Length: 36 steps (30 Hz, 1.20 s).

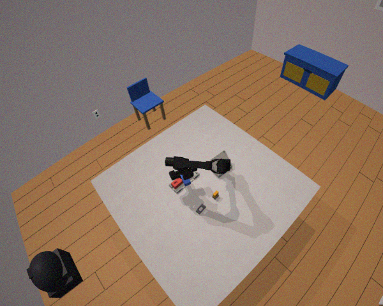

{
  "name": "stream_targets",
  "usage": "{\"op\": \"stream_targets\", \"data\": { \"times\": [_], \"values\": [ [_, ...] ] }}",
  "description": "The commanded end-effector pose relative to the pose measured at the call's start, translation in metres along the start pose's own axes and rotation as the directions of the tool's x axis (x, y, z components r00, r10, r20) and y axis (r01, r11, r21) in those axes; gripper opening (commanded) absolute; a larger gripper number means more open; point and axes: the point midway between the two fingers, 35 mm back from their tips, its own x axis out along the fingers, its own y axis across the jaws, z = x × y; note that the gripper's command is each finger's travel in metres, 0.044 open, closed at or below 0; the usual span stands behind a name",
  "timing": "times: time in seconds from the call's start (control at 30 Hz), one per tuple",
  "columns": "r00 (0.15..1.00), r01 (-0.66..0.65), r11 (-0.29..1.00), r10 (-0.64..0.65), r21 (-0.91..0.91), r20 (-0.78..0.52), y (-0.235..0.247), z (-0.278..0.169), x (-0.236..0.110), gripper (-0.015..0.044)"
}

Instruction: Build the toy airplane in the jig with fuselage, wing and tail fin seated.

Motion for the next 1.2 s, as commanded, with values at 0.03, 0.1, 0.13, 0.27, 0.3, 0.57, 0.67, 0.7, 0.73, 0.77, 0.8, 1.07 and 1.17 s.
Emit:
{"op": "stream_targets", "data": {
  "times": [0.03,0.1,0.13,0.27,0.3,0.57,0.67,0.7,0.73,0.77,0.8,1.07,1.17],
  "values": [
    [1.0,0.001,0.996,-0.001,-0.087,0.0,0.004,-0.017,0.003,0.0],
    [1.0,0.001,0.993,-0.001,-0.122,0.001,0.006,-0.023,0.005,0.0],
    [1.0,0.001,0.99,0.0,-0.139,0.002,0.007,-0.026,0.006,0.0],
    [1.0,0.0,0.978,0.001,-0.207,0.006,0.011,-0.037,0.01,0.0],
    [1.0,0.0,0.975,0.001,-0.224,0.007,0.012,-0.04,0.011,0.0],
    [1.0,0.001,0.949,0.003,-0.315,0.013,0.018,-0.055,0.016,0.0026],
    [1.0,0.001,0.949,0.003,-0.315,0.013,0.018,-0.055,0.016,0.0105],
    [1.0,0.001,0.949,0.003,-0.315,0.013,0.018,-0.055,0.016,0.0131],
    [1.0,0.001,0.949,0.003,-0.315,0.013,0.018,-0.055,0.016,0.0157],
    [1.0,0.001,0.949,0.003,-0.315,0.013,0.018,-0.055,0.016,0.0184],
    [1.0,0.001,0.949,0.003,-0.315,0.013,0.018,-0.055,0.016,0.0195],
    [1.0,0.001,0.949,0.003,-0.315,0.013,0.018,-0.055,0.016,0.0195],
    [1.0,0.001,0.949,0.003,-0.315,0.013,0.018,-0.055,0.016,0.0195]
  ]
}}
